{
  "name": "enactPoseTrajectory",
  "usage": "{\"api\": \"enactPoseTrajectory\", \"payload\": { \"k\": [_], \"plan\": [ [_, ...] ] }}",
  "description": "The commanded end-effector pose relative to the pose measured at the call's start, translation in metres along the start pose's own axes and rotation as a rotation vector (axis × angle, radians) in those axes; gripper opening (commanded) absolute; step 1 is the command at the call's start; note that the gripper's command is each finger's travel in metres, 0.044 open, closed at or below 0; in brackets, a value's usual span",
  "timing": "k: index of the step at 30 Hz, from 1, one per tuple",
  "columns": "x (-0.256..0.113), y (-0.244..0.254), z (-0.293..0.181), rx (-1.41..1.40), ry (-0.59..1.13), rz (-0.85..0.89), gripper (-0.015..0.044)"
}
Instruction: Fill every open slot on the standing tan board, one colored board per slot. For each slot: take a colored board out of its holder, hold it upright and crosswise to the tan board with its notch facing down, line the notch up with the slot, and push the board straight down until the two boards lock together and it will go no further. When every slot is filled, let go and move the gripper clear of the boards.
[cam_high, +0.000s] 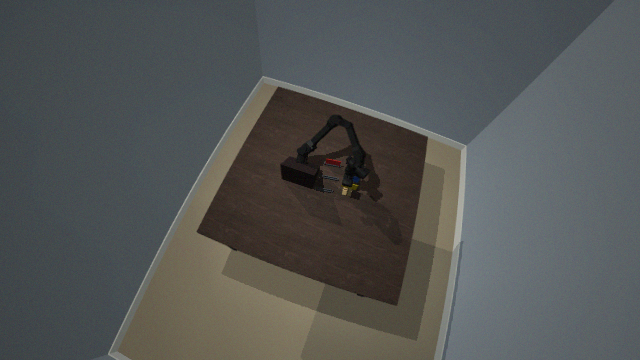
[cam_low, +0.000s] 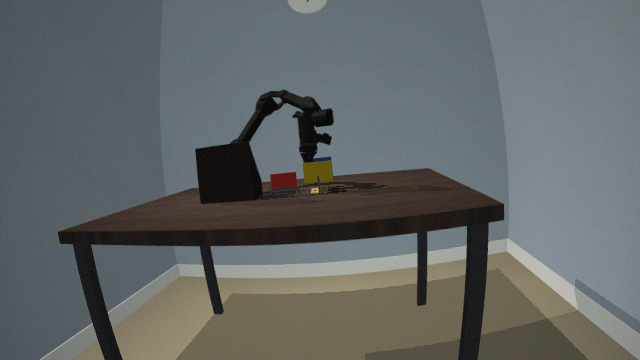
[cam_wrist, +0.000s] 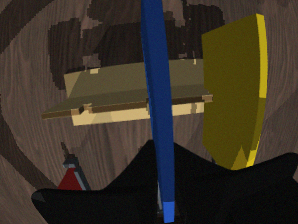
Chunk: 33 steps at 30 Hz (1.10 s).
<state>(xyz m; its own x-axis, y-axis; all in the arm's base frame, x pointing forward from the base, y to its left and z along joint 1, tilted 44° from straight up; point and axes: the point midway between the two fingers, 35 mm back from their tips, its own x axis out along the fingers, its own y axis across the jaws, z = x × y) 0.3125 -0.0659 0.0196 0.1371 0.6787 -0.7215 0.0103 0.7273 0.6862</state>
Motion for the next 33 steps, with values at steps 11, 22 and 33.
{"api": "enactPoseTrajectory", "payload": {
  "k": [11,22,33],
  "plan": [
    [0.0012,0.001,-0.0023,-0.005,0.009,0.003,0.0],
    [0.0027,0.0017,-0.003,0.016,0.009,0.003,0.0],
    [0.0027,0.0005,-0.0025,0.027,0.009,0.003,0.0]
  ]
}}
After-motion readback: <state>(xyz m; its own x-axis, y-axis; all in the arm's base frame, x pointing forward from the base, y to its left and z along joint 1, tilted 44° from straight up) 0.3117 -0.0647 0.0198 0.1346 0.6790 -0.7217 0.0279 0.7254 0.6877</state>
